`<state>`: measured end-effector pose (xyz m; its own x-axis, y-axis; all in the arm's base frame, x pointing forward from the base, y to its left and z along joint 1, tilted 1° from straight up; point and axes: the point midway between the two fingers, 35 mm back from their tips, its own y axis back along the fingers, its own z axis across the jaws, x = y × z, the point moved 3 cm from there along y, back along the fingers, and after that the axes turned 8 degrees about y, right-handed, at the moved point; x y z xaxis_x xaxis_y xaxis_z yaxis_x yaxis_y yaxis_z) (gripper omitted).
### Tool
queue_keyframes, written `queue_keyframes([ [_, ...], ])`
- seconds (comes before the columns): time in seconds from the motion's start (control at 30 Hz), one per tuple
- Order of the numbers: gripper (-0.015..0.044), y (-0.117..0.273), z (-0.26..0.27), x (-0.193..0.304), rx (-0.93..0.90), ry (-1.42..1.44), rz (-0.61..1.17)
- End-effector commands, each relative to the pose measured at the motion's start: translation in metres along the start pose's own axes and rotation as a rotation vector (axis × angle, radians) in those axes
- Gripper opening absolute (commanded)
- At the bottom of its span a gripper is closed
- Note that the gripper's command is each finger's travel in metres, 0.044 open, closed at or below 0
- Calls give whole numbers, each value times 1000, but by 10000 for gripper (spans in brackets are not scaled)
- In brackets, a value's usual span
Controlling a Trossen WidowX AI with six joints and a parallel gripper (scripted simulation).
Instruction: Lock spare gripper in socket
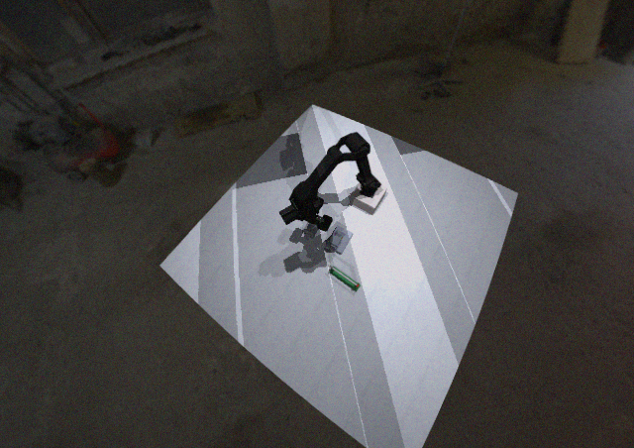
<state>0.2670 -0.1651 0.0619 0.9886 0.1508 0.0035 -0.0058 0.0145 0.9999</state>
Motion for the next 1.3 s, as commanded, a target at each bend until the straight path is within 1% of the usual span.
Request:
queue_keyframes([
  [0.0, 440, -1, 0, 0, 0, 0, 0],
  [0.33, 440, 1, 0, 0, 0, 0, 0],
  [0.47, 440, 19, 1, 1, 0, 0, 0],
  [0.63, 440, 58, -1, -1, 0, 0, 0],
  [0.7, 440, 60, -1, -1, 0, 0, 0],
  [0.73, 440, 51, 0, 0, -3, 16, 6],
  [0.8, 440, 52, 1, 0, -6, 139, 28],
  [1.0, 440, 56, 1, -3, -55, 701, 118],
  [1.27, 440, 62, 0, -7, -211, 1451, 189],
])
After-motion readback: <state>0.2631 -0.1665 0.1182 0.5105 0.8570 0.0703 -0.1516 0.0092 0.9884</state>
